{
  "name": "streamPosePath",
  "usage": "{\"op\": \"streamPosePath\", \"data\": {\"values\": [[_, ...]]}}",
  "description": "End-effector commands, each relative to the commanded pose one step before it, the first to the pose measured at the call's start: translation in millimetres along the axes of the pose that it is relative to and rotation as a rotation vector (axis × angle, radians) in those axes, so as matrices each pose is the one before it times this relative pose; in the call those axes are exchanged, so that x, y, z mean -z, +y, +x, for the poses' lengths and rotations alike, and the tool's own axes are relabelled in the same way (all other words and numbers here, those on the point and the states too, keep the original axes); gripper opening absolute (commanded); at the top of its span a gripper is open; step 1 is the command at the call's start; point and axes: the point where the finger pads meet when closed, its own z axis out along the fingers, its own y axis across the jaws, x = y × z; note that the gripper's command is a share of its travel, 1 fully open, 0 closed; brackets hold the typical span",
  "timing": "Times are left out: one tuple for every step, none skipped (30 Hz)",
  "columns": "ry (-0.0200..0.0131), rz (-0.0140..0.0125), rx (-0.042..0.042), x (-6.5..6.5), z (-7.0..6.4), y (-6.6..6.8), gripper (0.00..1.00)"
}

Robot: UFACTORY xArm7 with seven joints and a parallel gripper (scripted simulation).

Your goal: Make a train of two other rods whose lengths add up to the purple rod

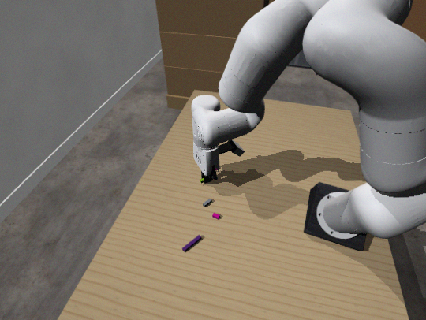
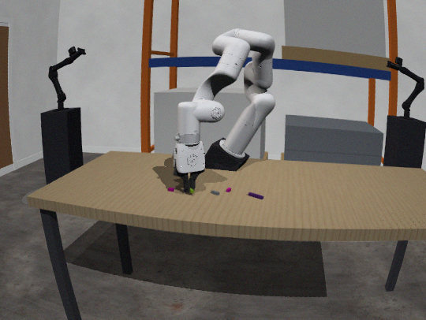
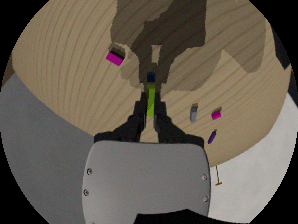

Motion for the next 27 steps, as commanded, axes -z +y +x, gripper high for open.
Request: {"op": "streamPosePath", "data": {"values": [[-0.00072, 0.00400, -0.00041, 1.34, -0.17, -1.62, 0.04], [0.00000, 0.00000, 0.00000, 0.00, 0.00, 0.00, 0.04], [0.00000, 0.00000, 0.00000, 0.00, 0.00, 0.00, 0.04], [0.00000, 0.00000, 0.00000, 0.00, 0.00, 0.00, 0.04], [0.00000, 0.00000, 0.00000, 0.00, 0.00, 0.00, 0.04], [0.00000, 0.00000, 0.00000, 0.00, 0.00, 0.00, 0.04], [0.00000, 0.00000, 0.00000, 0.00, 0.00, 0.00, 0.04], [0.00000, 0.00000, 0.00000, -0.01, 0.00, 0.00, 0.04], [0.00000, 0.00000, 0.00000, -0.05, 0.00, 0.00, 0.04], [0.00000, 0.00000, 0.00000, -0.13, 0.00, 0.00, 0.04], [0.00000, 0.00000, 0.00000, -0.22, 0.00, 0.00, 0.04], [0.00000, 0.00000, 0.00000, -0.34, 0.00, 0.00, 0.04], [0.00000, 0.00000, 0.00000, -0.45, 0.00, 0.00, 0.04], [0.00000, 0.00000, 0.00000, -0.56, 0.00, 0.00, 0.04], [0.00000, 0.00000, 0.00000, -0.67, 0.00, 0.00, 0.04], [0.00000, 0.00000, 0.00000, 0.00, 0.00, 0.00, 0.04], [0.00000, 0.00000, 0.00000, 0.00, 0.00, 0.00, 0.04], [0.00000, 0.00000, 0.00000, -0.76, 0.00, 0.00, 0.04], [0.00000, 0.00000, 0.00000, -0.83, 0.00, 0.00, 0.04], [-0.00001, 0.00000, 0.00000, -0.88, 0.00, 0.00, 0.04], [0.00000, 0.00000, 0.00000, -0.91, 0.00, 0.00, 0.04], [0.00000, 0.00000, 0.00000, -0.91, 0.00, 0.00, 0.04], [0.00001, 0.00000, 0.00000, -0.88, 0.00, 0.00, 0.04], [0.00000, 0.00000, 0.00000, -0.83, 0.00, 0.00, 0.04], [0.00000, 0.00000, 0.00000, -0.76, 0.00, 0.00, 0.04], [0.00000, 0.00000, 0.00000, -0.67, 0.00, 0.00, 0.04], [0.00000, 0.00000, 0.00000, -0.56, 0.00, 0.00, 0.04]]}}
